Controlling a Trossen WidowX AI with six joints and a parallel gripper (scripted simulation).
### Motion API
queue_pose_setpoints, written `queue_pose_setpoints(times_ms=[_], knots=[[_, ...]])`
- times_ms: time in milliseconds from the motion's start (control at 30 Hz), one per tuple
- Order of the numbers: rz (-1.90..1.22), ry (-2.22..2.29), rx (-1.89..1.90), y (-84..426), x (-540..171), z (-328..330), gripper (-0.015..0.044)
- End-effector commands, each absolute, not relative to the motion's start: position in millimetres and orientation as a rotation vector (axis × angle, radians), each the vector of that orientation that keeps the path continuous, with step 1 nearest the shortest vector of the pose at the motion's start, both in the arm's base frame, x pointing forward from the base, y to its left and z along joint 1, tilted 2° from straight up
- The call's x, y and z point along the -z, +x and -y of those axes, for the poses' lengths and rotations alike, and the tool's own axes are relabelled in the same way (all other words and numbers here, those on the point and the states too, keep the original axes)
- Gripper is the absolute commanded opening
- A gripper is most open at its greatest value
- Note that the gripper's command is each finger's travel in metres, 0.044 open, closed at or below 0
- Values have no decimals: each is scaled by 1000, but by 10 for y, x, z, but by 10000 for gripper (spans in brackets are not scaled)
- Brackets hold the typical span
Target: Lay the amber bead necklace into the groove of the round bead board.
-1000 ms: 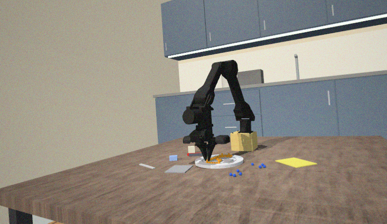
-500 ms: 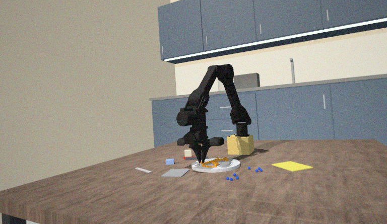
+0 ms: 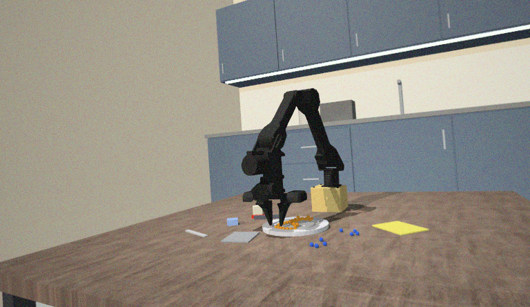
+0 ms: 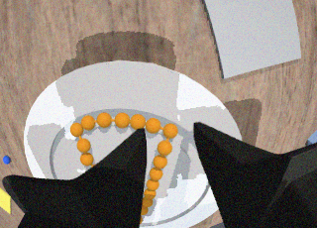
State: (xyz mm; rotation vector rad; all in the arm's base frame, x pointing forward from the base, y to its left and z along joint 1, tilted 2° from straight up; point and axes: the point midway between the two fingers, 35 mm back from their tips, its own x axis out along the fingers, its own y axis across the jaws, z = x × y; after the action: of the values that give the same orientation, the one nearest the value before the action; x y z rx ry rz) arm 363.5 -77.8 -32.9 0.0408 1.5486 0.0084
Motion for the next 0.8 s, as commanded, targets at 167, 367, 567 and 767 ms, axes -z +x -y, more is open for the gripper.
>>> queue_pose_setpoints(times_ms=[167, 367, 567, 767], knots=[[-1549, 41, -10, 3633, 311, 777, 368], [-1553, 40, -14, 3628, 278, 778, 440], [-1553, 40, -14, 3628, 278, 778, 440], [-1553, 40, -14, 3628, 278, 778, 440]])
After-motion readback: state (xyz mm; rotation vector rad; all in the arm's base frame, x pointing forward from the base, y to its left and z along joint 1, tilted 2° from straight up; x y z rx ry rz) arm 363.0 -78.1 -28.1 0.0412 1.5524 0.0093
